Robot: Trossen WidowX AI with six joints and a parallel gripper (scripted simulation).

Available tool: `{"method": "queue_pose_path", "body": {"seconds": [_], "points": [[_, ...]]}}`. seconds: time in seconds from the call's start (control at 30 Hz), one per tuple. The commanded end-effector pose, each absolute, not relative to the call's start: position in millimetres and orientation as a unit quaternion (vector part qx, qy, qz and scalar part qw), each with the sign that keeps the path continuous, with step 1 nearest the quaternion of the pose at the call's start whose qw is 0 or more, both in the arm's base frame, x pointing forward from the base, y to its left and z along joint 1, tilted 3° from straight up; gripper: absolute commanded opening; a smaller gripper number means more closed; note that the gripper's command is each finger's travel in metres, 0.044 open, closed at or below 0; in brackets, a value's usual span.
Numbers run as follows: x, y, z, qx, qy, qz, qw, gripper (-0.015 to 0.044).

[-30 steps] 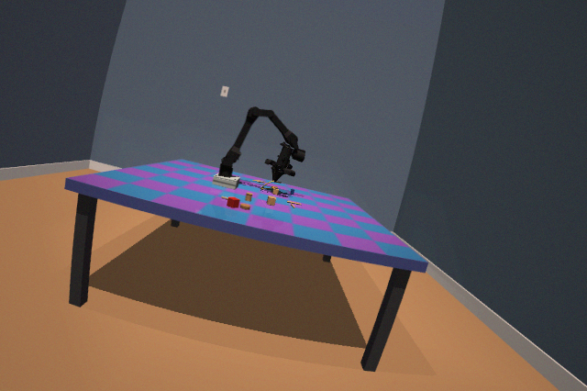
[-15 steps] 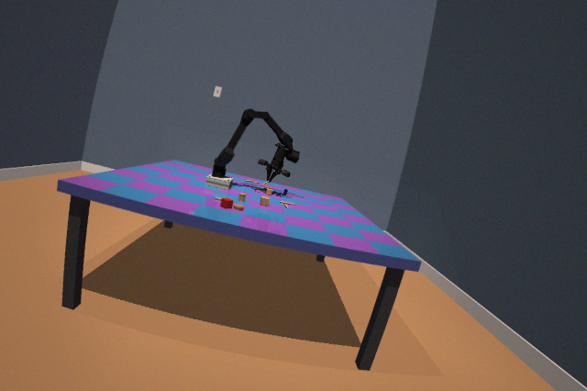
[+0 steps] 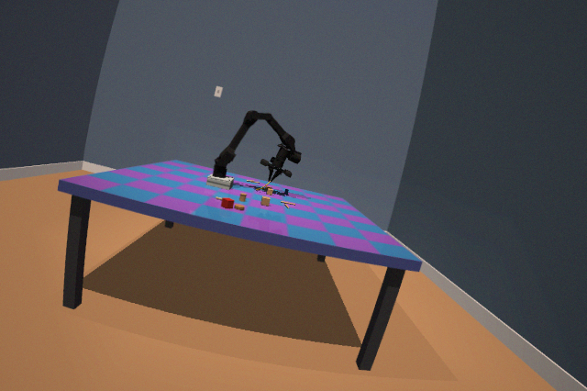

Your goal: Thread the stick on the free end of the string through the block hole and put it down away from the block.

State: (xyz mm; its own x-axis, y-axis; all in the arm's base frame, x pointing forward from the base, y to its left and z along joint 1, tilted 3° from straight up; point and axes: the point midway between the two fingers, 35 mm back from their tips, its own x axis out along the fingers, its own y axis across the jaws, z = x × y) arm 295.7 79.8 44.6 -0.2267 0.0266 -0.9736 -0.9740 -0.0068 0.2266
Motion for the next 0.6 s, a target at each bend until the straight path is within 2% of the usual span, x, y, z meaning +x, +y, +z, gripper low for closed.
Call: {"method": "queue_pose_path", "body": {"seconds": [0.0,0.57], "points": [[299.5,86.0,46.0,-0.453,0.516,0.589,0.426,0.0000],[304.6,107.7,43.5,-0.525,0.380,0.696,0.309,0.0000]]}}
